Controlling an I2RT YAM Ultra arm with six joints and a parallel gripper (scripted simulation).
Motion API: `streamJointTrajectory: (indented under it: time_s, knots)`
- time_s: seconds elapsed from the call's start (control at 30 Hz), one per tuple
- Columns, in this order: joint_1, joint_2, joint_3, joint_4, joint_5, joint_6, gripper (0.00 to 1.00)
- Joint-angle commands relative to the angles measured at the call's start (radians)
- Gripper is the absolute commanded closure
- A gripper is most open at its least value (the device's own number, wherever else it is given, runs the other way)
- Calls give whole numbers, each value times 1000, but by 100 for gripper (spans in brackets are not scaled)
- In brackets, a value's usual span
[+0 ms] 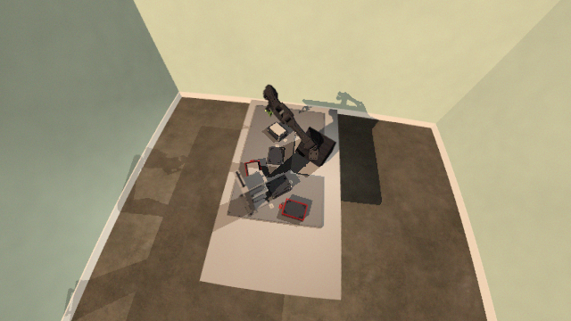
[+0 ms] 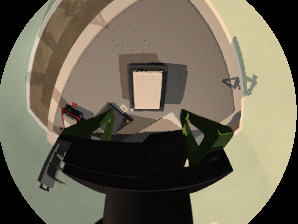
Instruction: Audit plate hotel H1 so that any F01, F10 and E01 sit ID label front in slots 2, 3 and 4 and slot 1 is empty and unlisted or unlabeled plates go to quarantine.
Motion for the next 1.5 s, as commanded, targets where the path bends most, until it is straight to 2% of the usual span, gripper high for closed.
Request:
streamJointTrajectory:
  time_s: [0.0,0.1,0.23,0.27,0.3,0.33,0.4,1.47]
  knots:
    - [-25,44,110,-66,-10,14,0]
    - [-20,106,223,-114,-11,19,0]
    - [3,197,395,-117,-13,28,0]
    - [-2,166,331,-116,-4,16,0]
    - [0,183,361,-118,-4,17,0]
    - [1,179,349,-103,-3,16,0]
    - [7,192,365,-115,-3,17,0]
    - [7,192,365,-115,-3,17,0]
